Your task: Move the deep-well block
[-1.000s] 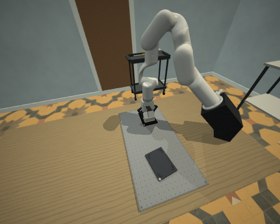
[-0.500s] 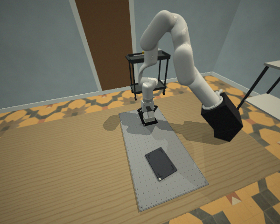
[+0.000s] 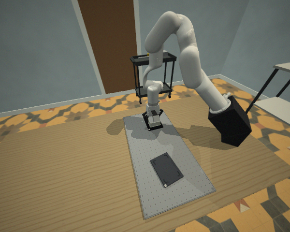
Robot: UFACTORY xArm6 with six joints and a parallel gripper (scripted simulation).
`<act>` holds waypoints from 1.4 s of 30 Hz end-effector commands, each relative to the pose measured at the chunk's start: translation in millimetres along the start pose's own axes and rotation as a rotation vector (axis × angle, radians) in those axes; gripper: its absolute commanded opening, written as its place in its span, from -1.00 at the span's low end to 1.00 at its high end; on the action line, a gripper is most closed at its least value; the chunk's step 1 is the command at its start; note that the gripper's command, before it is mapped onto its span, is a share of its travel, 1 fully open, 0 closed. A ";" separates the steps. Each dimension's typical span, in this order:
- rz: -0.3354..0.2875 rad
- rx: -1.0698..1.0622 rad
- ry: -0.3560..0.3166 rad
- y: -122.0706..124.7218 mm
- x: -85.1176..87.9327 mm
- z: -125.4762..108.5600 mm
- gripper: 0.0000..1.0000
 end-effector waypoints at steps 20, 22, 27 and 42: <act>-0.002 0.000 -0.001 0.5 -3.0 -0.3 -1.00; -0.002 0.000 -0.001 0.5 -3.3 -0.3 -1.00; -0.002 0.000 -0.001 0.5 -3.9 -0.3 1.00; -0.002 0.000 -0.001 0.5 -3.9 -0.3 1.00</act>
Point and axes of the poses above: the point where the finger pads meet when closed, its own x axis back along the fingers, its own y axis across the jaws, z = x × y, the point moved 10 cm from there along x, back along the fingers, and after that the axes turned 3 degrees about x, right-handed, at the moved point
